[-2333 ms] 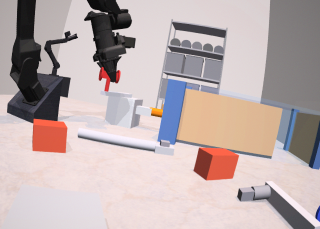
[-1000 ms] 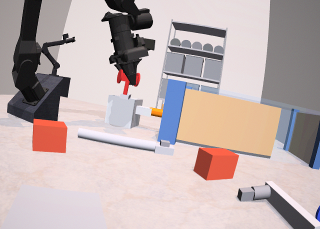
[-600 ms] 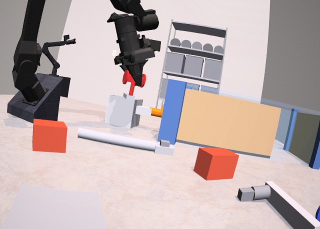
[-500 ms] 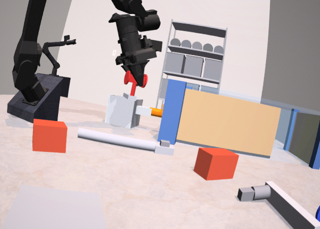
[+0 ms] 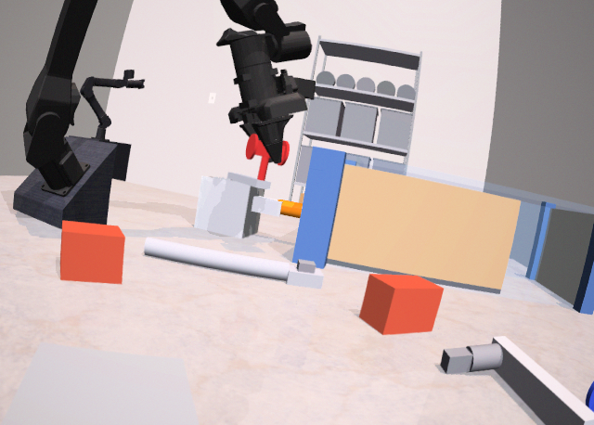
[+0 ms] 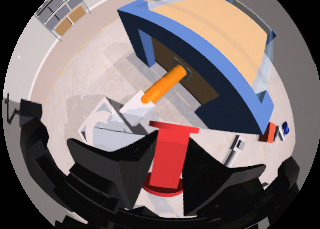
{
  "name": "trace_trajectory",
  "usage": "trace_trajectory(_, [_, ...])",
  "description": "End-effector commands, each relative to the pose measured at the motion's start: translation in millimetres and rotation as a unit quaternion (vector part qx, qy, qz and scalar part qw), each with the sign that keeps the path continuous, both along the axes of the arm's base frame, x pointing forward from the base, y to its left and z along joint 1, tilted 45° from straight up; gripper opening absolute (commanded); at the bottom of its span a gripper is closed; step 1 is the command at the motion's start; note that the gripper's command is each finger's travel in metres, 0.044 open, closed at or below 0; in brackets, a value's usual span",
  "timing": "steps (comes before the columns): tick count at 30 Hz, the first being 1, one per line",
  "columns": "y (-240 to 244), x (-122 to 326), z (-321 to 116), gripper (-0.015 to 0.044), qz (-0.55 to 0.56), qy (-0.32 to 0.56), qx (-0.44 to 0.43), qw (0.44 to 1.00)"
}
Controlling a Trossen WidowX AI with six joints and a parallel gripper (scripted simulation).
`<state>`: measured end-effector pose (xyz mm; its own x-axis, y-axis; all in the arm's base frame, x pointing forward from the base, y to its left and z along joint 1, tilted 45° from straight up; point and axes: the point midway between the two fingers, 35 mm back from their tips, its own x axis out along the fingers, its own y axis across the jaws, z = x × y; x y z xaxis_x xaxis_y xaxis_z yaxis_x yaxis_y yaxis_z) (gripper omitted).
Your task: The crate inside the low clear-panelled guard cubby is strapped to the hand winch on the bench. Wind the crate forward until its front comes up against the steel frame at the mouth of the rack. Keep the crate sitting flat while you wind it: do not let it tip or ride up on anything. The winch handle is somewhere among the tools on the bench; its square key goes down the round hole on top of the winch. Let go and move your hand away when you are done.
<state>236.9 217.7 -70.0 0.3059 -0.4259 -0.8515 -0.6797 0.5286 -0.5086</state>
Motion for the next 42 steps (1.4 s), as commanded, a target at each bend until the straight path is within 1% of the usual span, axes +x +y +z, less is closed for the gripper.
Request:
trace_trajectory(1, [6, 6, -7, 0.0, 0.0, -0.002, 0.004, 1.0])
trace_trajectory(15, [19, 16, -20, 0.0, 0.0, -0.002, 0.004, 1.0])
trace_trajectory(17, [12, 12, -12, 0.0, -0.001, -0.001, -0.004, 1.0])
trace_trajectory(34, [13, 12, -12, 0.044, -0.001, -0.001, -0.004, 1.0])
trace_trajectory(38, [17, 12, -8, 0.044, -0.001, 0.0, -0.004, 1.0])
trace_trajectory(42, [38, 13, 12, 0.044, -0.001, 0.0, -0.003, 1.0])
